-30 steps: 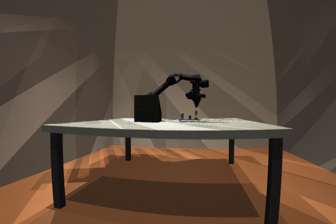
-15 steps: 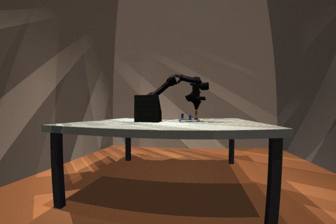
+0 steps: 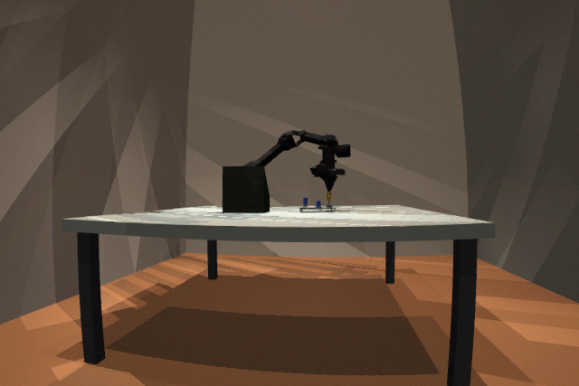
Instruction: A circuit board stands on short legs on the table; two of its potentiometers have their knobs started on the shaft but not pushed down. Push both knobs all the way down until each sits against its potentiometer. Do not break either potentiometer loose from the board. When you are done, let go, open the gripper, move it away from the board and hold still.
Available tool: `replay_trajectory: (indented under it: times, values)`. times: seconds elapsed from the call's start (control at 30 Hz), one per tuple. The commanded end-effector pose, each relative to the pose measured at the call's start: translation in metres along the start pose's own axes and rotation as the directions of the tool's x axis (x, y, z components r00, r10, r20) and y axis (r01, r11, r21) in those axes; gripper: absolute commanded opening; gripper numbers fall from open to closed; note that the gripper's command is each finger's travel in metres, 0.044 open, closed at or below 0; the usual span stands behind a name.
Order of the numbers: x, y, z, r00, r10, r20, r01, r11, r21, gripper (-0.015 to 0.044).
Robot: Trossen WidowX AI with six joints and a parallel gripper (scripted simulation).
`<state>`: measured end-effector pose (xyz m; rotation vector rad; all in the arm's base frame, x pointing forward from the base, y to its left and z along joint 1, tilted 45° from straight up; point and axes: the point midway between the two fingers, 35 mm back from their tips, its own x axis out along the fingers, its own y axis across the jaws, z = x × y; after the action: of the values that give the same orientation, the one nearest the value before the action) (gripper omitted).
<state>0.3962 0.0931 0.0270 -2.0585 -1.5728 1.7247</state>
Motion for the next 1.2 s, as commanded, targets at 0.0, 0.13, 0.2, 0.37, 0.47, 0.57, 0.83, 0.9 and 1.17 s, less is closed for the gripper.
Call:
replay_trajectory:
  times: [0.0,0.13,0.2,0.37,0.47,0.57,0.83,0.9,1.17]
  values:
    - [0.0028,-0.0013,0.0003,1.0,-0.006,0.001,0.006,1.0,0.003,0.0]
    - [0.0039,-0.0013,0.0003,1.0,-0.006,0.001,0.006,1.0,0.003,0.0]
    - [0.0044,-0.0013,0.0002,1.0,-0.006,0.001,0.006,1.0,0.003,0.0]
    - [0.0057,-0.0013,0.0002,1.0,-0.006,0.001,0.006,1.0,0.003,0.0]
    - [0.0065,-0.0014,0.0002,1.0,-0.006,0.001,0.006,1.0,0.003,0.0]
    - [0.0074,-0.0014,0.0002,1.0,-0.006,0.001,0.006,1.0,0.003,0.0]
    - [0.0073,-0.0014,0.0002,1.0,-0.006,0.001,0.006,1.0,0.003,0.0]
    - [0.0059,-0.0014,0.0003,1.0,-0.006,0.001,0.006,1.0,0.003,0.0]
    - [0.0057,-0.0014,0.0003,1.0,-0.006,0.001,0.006,1.0,0.003,0.0]
